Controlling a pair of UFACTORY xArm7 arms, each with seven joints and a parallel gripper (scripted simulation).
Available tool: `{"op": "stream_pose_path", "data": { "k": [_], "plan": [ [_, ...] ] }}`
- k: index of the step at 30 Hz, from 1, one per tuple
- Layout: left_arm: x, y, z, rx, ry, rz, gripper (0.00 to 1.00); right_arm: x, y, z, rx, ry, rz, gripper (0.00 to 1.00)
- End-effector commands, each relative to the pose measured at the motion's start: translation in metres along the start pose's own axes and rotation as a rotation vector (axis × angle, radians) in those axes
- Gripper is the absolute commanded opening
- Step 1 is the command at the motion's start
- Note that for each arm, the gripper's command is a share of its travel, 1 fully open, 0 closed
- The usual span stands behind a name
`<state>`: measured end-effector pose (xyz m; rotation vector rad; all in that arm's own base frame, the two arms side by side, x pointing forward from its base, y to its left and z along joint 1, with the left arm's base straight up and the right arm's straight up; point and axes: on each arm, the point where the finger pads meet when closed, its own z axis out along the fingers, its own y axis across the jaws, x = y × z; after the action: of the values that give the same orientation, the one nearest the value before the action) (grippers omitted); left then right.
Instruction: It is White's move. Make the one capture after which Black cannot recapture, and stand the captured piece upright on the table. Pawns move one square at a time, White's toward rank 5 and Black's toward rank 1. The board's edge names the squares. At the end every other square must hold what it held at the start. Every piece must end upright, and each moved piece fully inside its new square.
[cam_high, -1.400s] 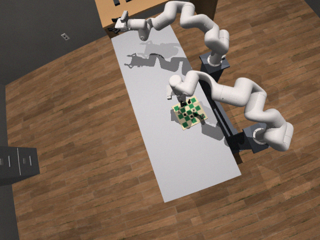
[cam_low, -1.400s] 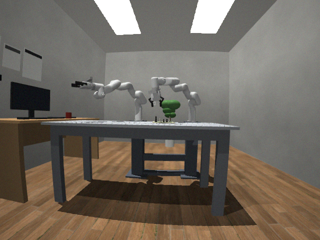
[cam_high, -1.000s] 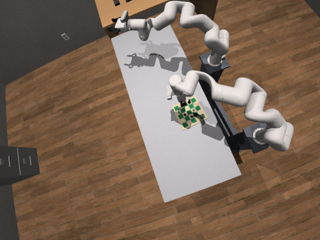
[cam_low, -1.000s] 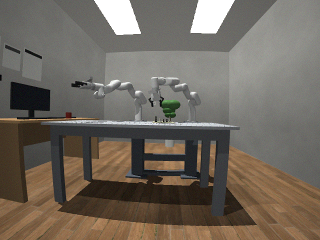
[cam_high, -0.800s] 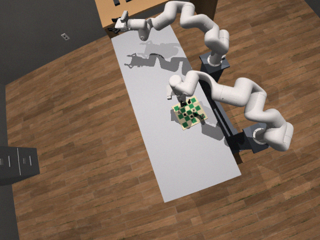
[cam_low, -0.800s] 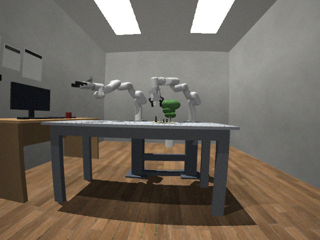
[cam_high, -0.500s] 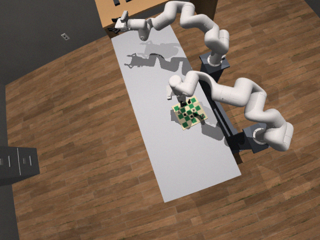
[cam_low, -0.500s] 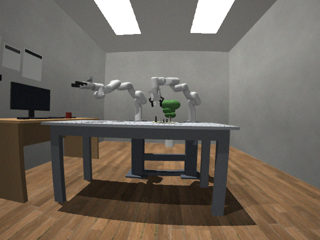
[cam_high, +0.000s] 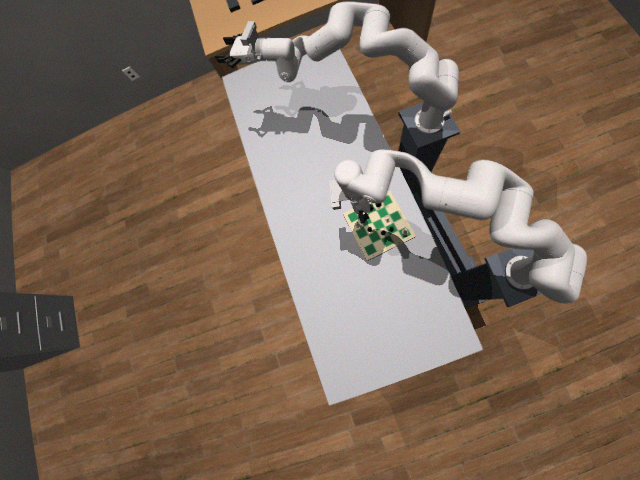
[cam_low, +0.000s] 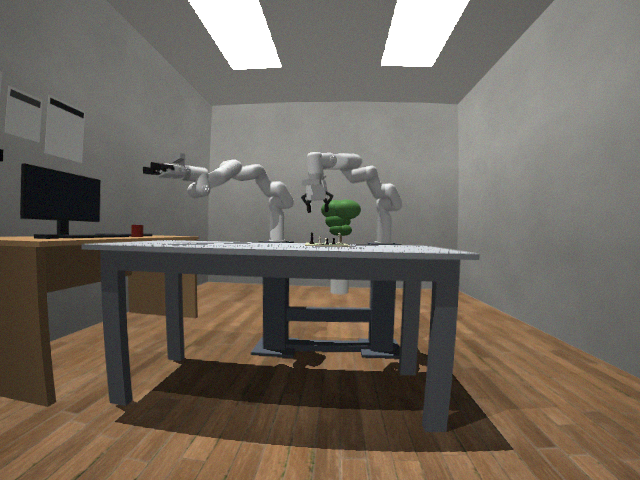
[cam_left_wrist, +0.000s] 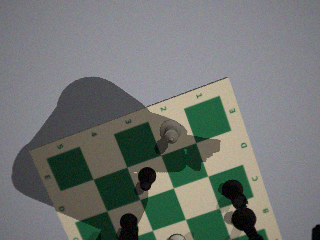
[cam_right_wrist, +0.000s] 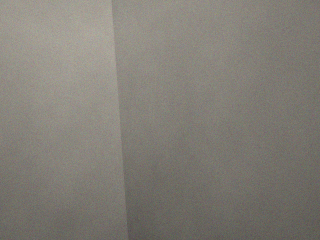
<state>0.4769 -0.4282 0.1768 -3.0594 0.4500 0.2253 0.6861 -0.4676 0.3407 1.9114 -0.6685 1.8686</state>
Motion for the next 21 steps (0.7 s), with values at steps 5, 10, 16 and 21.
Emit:
{"op": "stream_pose_path", "data": {
  "k": [5,10,16,21],
  "plan": [
    [0.015,-0.051,-0.011,-0.015,0.009,-0.067,1.00,0.004,0.000,0.000,0.000,0.005,0.000,1.00],
    [0.021,-0.076,-0.015,-0.022,0.011,-0.100,1.00,0.004,0.000,0.000,0.000,0.005,0.000,1.00],
    [0.030,-0.139,-0.023,-0.037,0.016,-0.181,1.00,0.004,0.000,0.000,0.000,0.005,0.000,1.00],
    [0.032,-0.196,-0.030,-0.049,0.021,-0.254,1.00,0.004,0.000,0.000,0.000,0.005,0.000,1.00]
  ]
}}
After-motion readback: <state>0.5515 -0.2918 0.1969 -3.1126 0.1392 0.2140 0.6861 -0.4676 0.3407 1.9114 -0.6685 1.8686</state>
